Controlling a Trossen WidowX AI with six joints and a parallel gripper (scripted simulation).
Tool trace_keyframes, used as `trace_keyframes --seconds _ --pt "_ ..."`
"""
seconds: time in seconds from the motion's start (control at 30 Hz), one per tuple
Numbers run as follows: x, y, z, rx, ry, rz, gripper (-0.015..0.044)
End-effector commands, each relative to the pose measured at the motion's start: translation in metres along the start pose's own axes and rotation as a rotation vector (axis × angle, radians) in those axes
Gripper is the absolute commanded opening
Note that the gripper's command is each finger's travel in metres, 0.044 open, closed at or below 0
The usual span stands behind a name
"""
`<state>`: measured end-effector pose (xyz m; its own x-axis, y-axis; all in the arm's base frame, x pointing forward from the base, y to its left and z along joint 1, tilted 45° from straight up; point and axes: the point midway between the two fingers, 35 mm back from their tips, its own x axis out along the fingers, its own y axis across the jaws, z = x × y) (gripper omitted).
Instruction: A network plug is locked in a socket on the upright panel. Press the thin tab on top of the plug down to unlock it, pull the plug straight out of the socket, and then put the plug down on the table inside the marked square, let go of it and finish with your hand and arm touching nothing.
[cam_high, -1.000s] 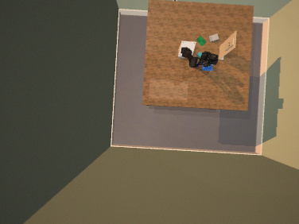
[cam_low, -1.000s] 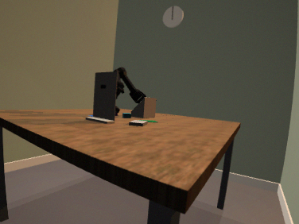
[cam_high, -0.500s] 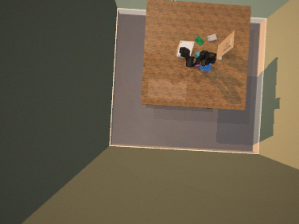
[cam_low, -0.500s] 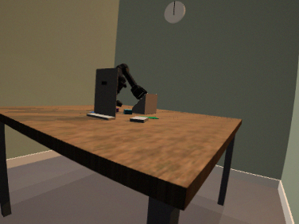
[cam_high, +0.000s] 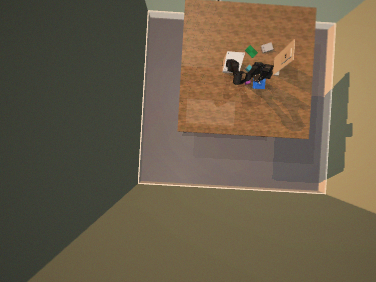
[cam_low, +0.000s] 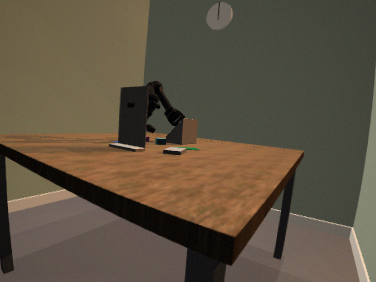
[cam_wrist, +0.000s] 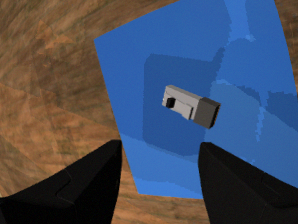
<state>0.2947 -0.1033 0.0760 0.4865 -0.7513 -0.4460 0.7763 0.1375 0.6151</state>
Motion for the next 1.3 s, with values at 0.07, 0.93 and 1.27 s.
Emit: trace_keyframes --seconds 0.07,0.93,1.27 --pt "-0.006 0.007 0.000 0.009 -0.002 0.000 0.0156" --pt "-0.033 0.024 -0.003 0.010 0.002 -0.006 0.0156" --pt "-0.044 0.030 -0.002 0.009 0.001 -0.004 0.0156"
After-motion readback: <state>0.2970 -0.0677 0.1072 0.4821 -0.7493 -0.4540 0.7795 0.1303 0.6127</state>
